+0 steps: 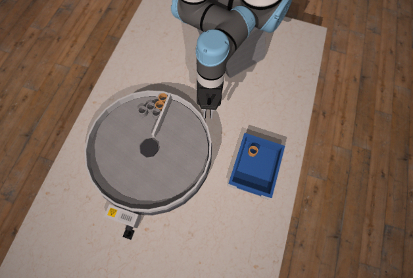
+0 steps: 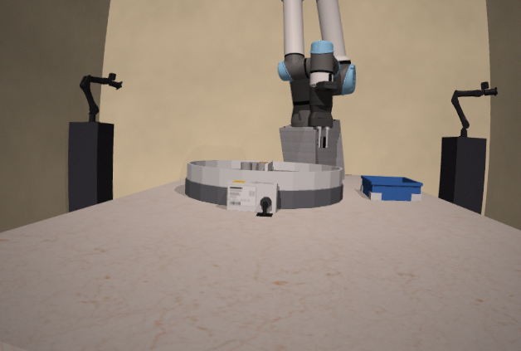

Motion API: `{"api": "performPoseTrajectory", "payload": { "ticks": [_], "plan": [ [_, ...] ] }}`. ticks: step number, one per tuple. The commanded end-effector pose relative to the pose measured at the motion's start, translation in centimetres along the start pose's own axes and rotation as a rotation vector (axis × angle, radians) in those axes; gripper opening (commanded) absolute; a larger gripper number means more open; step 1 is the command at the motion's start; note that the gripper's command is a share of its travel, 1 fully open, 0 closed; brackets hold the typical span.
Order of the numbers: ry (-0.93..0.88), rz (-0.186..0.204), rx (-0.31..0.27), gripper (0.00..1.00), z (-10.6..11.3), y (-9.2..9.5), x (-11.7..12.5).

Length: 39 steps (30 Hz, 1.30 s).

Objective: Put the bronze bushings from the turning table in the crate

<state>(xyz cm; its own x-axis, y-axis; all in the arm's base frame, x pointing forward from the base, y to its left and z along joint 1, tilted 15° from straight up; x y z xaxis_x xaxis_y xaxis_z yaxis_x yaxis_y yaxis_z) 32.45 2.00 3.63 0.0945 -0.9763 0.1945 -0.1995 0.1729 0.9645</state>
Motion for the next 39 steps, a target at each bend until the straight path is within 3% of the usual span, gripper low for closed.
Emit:
{"api": "performPoseTrajectory", "payload": {
  "ticks": [1,2,3,7,19,20,24,36,37,39],
  "plan": [
    [0.001,-0.001,0.000,0.40,1.7,-0.1,4.6],
    [0.001,-0.001,0.000,0.40,1.7,-0.1,4.6],
    [0.000,0.000,0.001,0.40,0.3,0.0,0.9],
    [0.001,-0.001,0.000,0.40,1.7,-0.1,4.6],
    [0.001,-0.001,0.000,0.40,1.7,-0.1,4.6],
    [0.000,0.000,0.001,0.40,0.3,0.0,1.0],
    [0.001,-0.001,0.000,0.40,1.7,-0.1,4.7],
    [0.001,-0.001,0.000,0.40,1.7,-0.1,4.7],
    [0.000,0.000,0.001,0.40,0.4,0.0,1.0],
    [0.001,0.000,0.001,0.40,1.1,-0.1,2.9]
  ]
}}
Point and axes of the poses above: the point where the finger pads meet when closed, its own y axis back along the fingers, its own x axis across the jaws, z = x × y, the point moved 5 cm from there along y, back along the fingers, and after that the axes turned 6 degrees about -y, right-handed, at the moved point
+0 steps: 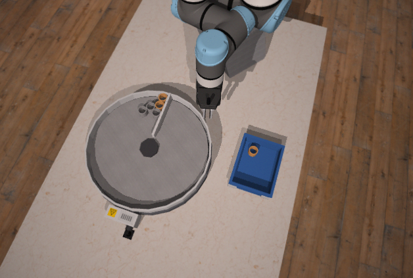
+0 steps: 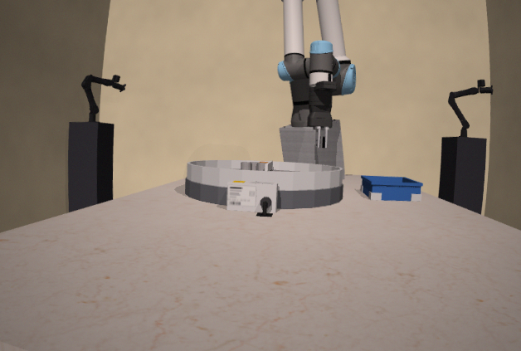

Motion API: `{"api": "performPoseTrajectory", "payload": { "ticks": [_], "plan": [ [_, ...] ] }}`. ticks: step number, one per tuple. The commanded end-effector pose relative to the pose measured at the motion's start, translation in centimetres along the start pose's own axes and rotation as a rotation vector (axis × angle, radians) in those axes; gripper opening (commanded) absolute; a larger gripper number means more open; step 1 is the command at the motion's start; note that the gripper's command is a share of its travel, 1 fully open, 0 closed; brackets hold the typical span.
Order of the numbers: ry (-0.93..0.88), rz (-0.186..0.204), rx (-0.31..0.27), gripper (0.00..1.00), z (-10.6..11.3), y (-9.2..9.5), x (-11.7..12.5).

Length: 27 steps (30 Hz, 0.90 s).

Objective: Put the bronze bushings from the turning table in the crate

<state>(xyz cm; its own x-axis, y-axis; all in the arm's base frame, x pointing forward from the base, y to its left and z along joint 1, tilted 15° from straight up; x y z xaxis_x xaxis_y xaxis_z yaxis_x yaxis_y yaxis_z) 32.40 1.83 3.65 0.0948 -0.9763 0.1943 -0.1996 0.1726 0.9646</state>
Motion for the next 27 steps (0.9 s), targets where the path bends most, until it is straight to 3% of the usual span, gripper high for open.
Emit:
{"api": "performPoseTrajectory", "payload": {
  "ticks": [1,2,14,15,19,27],
  "plan": [
    [0.000,0.000,0.001,0.40,1.3,-0.1,3.6],
    [0.000,-0.001,0.000,0.40,1.7,-0.1,4.5],
    [0.000,-0.001,0.000,0.40,1.7,-0.1,4.5],
    [0.000,0.000,0.001,0.40,0.3,0.0,0.9],
    [0.001,-0.001,0.000,0.40,1.7,-0.1,4.6],
    [0.001,-0.001,0.000,0.40,1.7,-0.1,4.6]
  ]
}}
Point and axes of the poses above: the point where the finger pads meet when closed, its own y axis back along the fingers, its own x axis across the jaws, z = x × y, the point moved 5 cm from there along y, back along the fingers, and after that the axes turned 6 degrees about -y, right-handed, at the moved point
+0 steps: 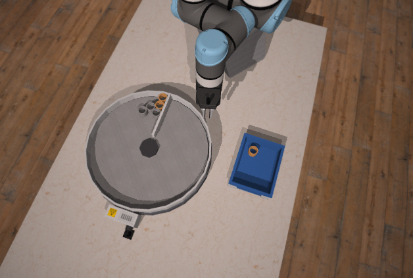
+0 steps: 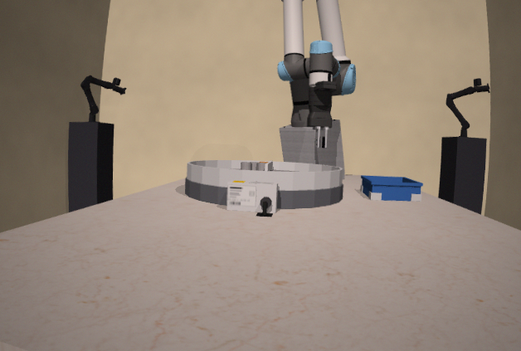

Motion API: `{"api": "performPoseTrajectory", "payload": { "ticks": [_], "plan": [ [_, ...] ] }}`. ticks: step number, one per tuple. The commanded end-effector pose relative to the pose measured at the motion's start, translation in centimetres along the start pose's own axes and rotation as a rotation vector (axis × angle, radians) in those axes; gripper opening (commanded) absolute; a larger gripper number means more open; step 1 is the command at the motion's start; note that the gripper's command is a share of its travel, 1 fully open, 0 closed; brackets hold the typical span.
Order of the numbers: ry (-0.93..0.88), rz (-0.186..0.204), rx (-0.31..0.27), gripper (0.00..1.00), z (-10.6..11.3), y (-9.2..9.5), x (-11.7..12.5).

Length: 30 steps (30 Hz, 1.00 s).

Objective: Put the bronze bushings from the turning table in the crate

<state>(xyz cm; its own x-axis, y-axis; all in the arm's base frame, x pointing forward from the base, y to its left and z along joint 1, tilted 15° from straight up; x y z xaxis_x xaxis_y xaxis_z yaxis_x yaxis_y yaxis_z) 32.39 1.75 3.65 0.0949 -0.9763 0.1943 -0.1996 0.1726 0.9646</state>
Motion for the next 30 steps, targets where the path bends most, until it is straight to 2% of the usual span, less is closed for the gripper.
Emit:
{"api": "performPoseTrajectory", "payload": {
  "ticks": [1,4,5,9,21,22,26,30],
  "plan": [
    [0.001,-0.001,0.000,0.40,1.7,-0.1,4.5],
    [0.001,-0.001,0.000,0.40,1.7,-0.1,4.5],
    [0.000,0.000,0.001,0.40,-0.5,1.0,0.0],
    [0.000,0.000,0.001,0.40,-2.4,5.0,-0.1],
    [0.000,0.000,0.001,0.40,-2.4,5.0,-0.1],
    [0.001,0.008,0.022,0.40,-1.6,3.1,-0.1],
    [0.001,0.008,0.022,0.40,-3.4,7.2,-0.2],
    [0.001,0.008,0.022,0.40,-3.4,7.2,-0.2]
  ]
}}
Point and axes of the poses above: the point where the finger pads meet when closed, its own y axis back along the fingers, its own x axis across the jaws, z = x × y, the point moved 5 cm from there along y, back along the fingers, and after that the axes turned 6 degrees about -y, right-handed, at the moved point
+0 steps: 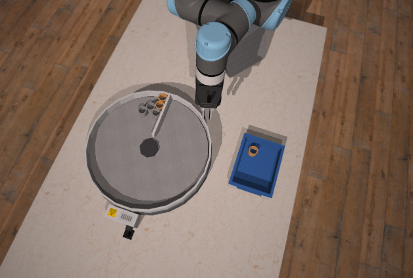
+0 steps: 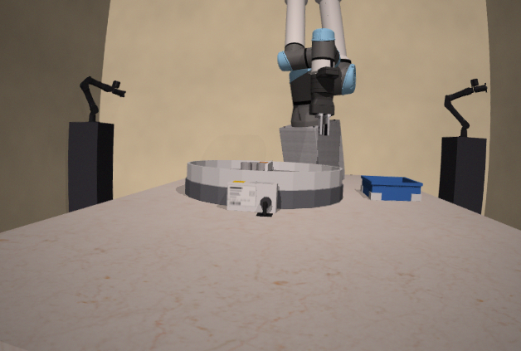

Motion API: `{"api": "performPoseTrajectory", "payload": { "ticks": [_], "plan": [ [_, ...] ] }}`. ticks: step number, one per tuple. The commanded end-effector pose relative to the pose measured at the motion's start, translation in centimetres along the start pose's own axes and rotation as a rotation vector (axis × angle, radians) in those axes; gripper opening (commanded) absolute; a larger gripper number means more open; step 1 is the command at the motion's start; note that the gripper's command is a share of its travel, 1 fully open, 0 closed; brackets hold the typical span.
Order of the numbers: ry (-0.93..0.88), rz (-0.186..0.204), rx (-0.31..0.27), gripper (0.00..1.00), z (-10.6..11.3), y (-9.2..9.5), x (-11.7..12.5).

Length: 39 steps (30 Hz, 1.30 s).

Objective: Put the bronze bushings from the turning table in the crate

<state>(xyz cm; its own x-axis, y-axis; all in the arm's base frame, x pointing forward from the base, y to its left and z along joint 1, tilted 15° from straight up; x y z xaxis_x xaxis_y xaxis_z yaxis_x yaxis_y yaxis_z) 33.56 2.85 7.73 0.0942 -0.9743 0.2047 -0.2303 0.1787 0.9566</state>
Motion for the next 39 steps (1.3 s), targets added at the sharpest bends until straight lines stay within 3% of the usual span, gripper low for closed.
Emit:
{"api": "performPoseTrajectory", "payload": {
  "ticks": [1,9,13,25,30,39],
  "plan": [
    [-0.001,-0.003,-0.008,0.40,-1.5,3.3,0.0],
    [0.000,0.002,0.007,0.40,-1.4,2.8,-0.1],
    [0.000,0.002,0.007,0.40,-3.2,6.8,-0.1],
    [0.000,0.002,0.007,0.40,-3.2,6.8,-0.1],
    [0.001,0.003,0.010,0.40,-5.5,11.8,-0.2],
    [0.001,0.003,0.010,0.40,-5.5,11.8,-0.2]
  ]
}}
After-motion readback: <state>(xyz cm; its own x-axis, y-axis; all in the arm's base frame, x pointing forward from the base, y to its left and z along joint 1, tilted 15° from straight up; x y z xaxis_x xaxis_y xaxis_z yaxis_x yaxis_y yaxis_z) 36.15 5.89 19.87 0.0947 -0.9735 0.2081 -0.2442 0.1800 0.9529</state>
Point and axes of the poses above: the point where the finger pads meet when closed, its own y axis back along the fingers, its own x axis across the jaws, z = x × y, the point moved 5 cm from there along y, back along the fingers, and after that the axes turned 6 degrees about -y, right-handed, at the moved point
